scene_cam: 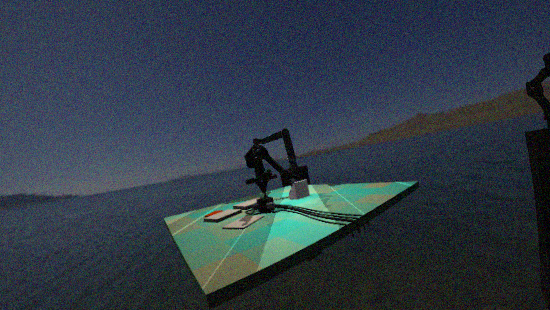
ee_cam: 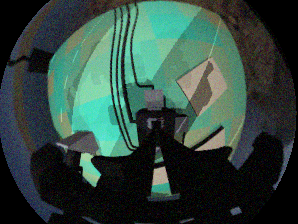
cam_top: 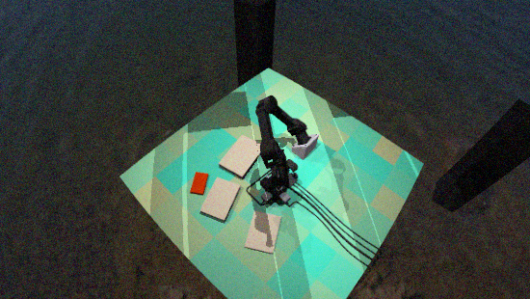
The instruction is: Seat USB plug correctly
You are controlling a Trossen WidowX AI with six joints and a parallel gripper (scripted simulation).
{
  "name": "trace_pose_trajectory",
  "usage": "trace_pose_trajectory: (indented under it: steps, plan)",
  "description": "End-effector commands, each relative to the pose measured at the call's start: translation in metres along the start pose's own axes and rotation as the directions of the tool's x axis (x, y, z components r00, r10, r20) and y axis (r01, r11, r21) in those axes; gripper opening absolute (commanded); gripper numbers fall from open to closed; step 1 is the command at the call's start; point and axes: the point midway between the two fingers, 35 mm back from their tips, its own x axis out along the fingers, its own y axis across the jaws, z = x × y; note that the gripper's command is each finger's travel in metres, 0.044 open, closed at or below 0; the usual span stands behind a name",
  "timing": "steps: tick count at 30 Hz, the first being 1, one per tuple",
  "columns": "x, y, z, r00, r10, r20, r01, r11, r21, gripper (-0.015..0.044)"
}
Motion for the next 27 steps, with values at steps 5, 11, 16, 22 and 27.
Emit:
trace_pose_trajectory:
  steps: [5, 11, 16, 22, 27]
  plan:
    - [0.0014, -0.0003, -0.0004, 1.000, -0.002, -0.003, 0.002, 1.000, -0.003, 0.0000]
    - [0.0022, -0.0003, -0.0005, 1.000, -0.002, -0.003, 0.002, 1.000, -0.003, 0.0000]
    - [0.0028, -0.0003, -0.0006, 1.000, -0.002, -0.003, 0.002, 1.000, -0.003, 0.0000]
    - [0.0035, -0.0003, -0.0006, 1.000, -0.002, -0.003, 0.002, 1.000, -0.003, 0.0000]
    - [0.0041, -0.0003, -0.0007, 1.000, -0.002, -0.003, 0.002, 1.000, -0.003, 0.0000]
